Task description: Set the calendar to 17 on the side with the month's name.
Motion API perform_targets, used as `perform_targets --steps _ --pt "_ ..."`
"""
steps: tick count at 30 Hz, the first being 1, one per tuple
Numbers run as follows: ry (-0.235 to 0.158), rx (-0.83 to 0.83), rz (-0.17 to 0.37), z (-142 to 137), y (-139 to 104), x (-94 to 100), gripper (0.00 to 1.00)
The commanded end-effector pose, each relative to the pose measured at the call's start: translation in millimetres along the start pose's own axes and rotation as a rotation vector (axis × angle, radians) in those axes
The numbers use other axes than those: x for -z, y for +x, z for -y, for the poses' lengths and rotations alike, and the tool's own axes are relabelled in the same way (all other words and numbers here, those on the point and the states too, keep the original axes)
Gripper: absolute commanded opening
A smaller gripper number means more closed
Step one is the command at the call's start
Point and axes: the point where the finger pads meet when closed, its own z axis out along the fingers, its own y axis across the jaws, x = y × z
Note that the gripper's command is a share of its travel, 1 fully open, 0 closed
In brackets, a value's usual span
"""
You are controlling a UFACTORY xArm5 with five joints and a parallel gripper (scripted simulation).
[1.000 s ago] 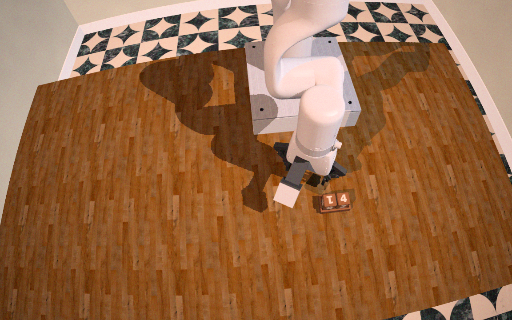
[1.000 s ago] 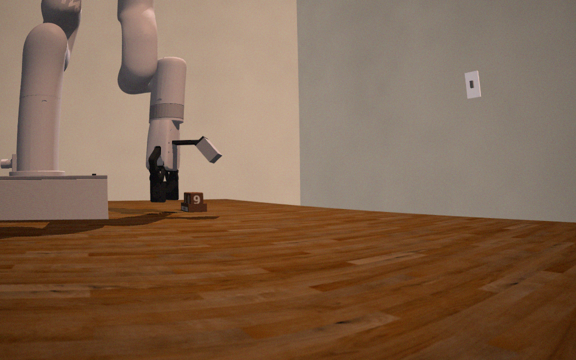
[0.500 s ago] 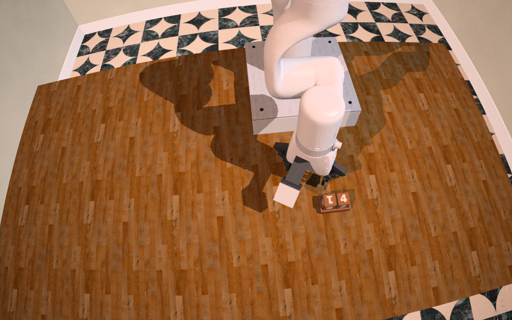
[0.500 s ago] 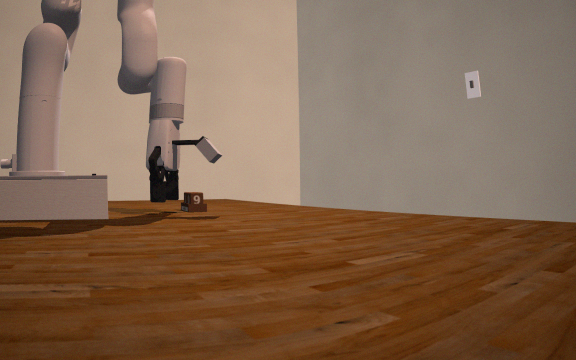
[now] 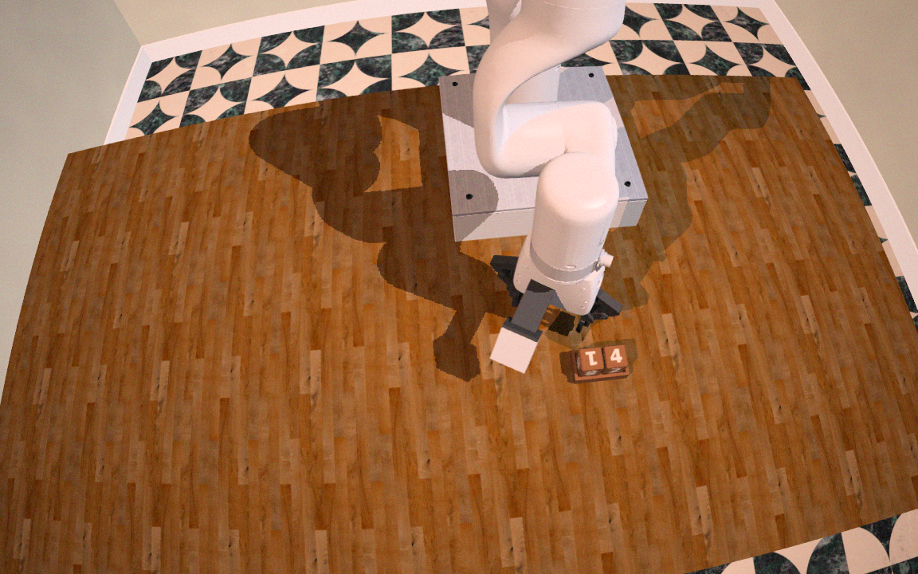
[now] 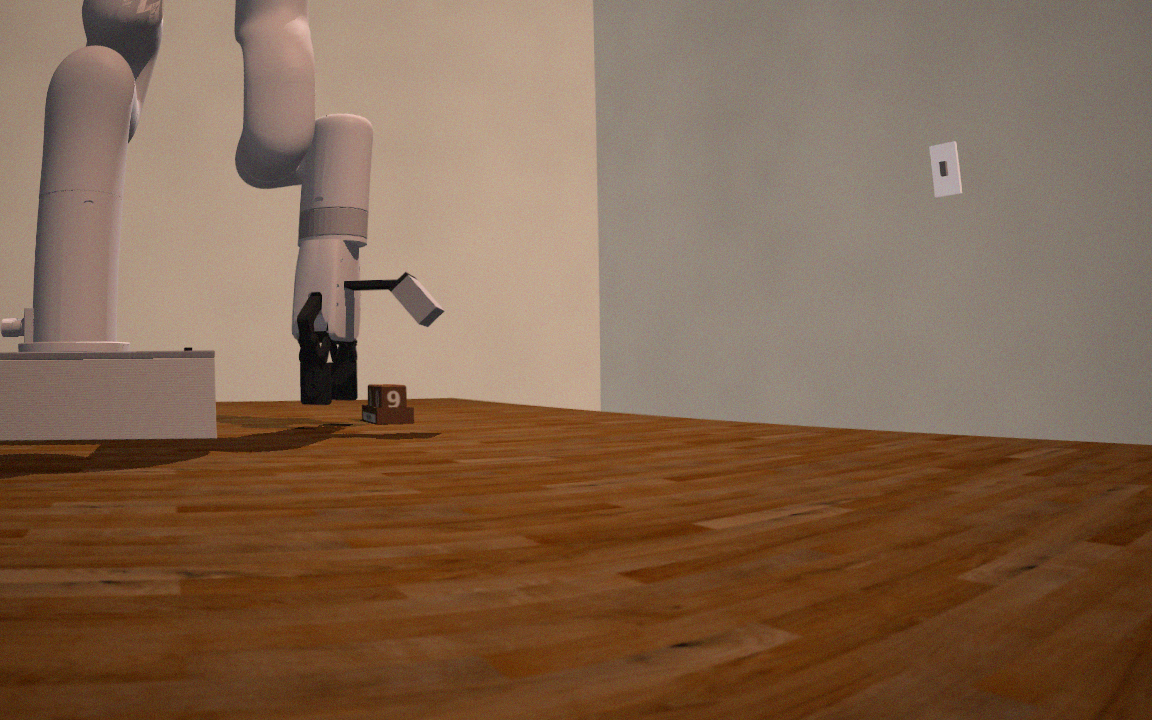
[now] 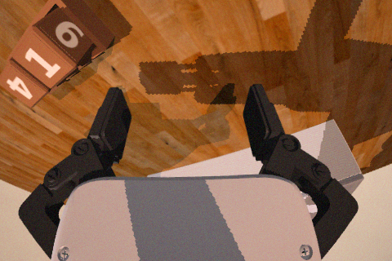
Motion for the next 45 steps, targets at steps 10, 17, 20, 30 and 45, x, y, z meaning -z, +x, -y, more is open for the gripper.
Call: perform_targets --steps 10,17,20,30,45 --pt "0.001 0.000 -0.002 0 1 0.5 1.00" --pt "0.001 0.000 -0.002 1 1 6.5 1.00" --pt "0.001 0.000 -0.002 1 1 9.3 1.00" --pt "0.001 0.000 -0.002 1 1 50.9 1.00" --pt "0.001 0.000 -0.002 1 0 60.5 1.00"
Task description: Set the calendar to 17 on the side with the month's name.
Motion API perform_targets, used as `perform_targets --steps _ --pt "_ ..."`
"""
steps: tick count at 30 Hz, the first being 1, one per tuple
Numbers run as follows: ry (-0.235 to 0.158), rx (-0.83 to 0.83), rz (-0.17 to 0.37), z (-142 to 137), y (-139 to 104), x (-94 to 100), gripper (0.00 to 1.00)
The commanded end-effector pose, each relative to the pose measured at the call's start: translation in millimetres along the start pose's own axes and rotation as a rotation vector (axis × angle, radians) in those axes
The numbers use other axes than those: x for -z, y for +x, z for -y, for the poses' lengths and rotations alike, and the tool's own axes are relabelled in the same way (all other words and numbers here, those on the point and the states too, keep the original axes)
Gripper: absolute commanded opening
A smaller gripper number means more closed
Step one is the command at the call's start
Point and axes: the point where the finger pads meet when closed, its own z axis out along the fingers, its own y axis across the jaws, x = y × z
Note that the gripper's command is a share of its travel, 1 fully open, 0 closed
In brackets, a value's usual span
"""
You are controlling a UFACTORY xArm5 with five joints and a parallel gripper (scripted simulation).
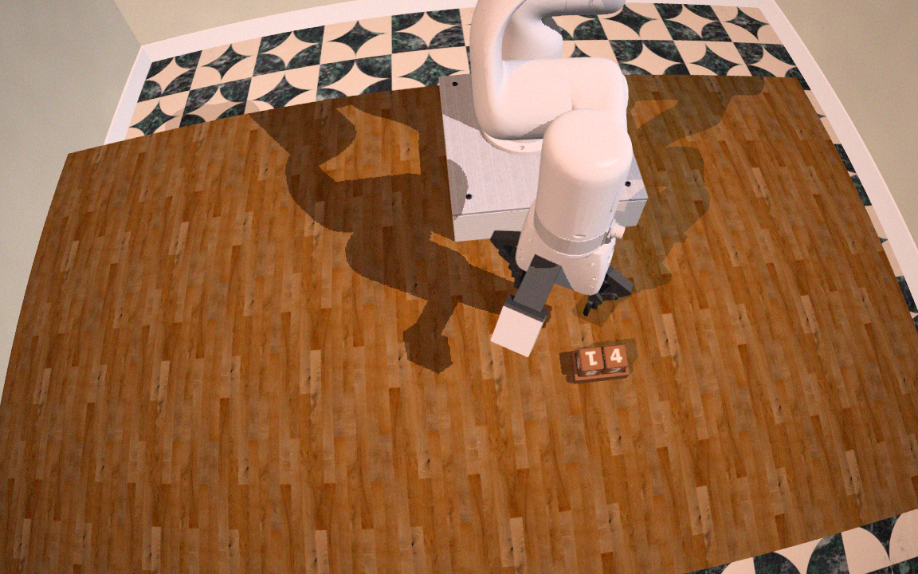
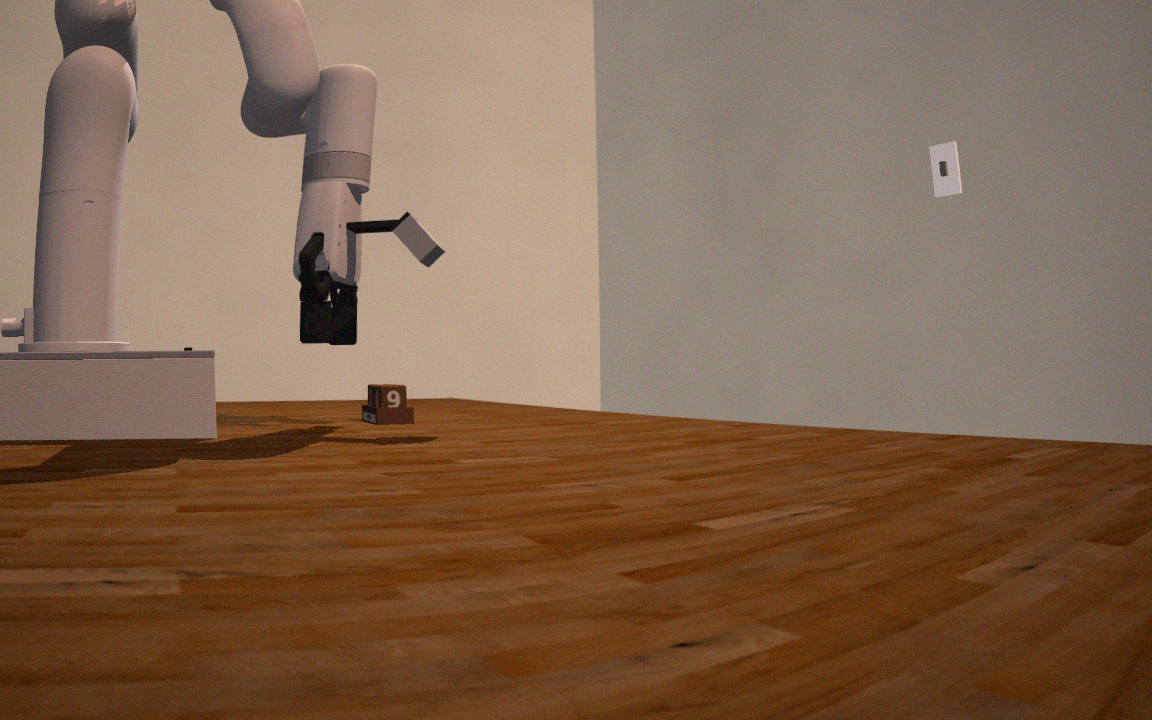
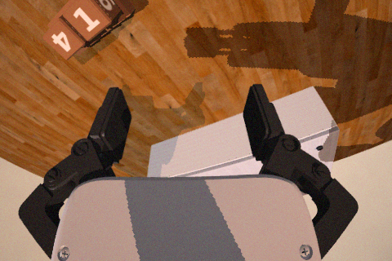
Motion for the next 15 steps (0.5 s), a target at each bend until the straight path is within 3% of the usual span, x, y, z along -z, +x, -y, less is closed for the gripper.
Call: perform_targets --steps 1,10,15 --pt "0.001 0.000 -0.002 0.5 0.8 2.1 1.00" --pt "0.001 0.025 -0.002 1.3 1.4 2.4 1.00" --pt "0.001 0.168 -0.002 6.1 5.1 4.1 1.00"
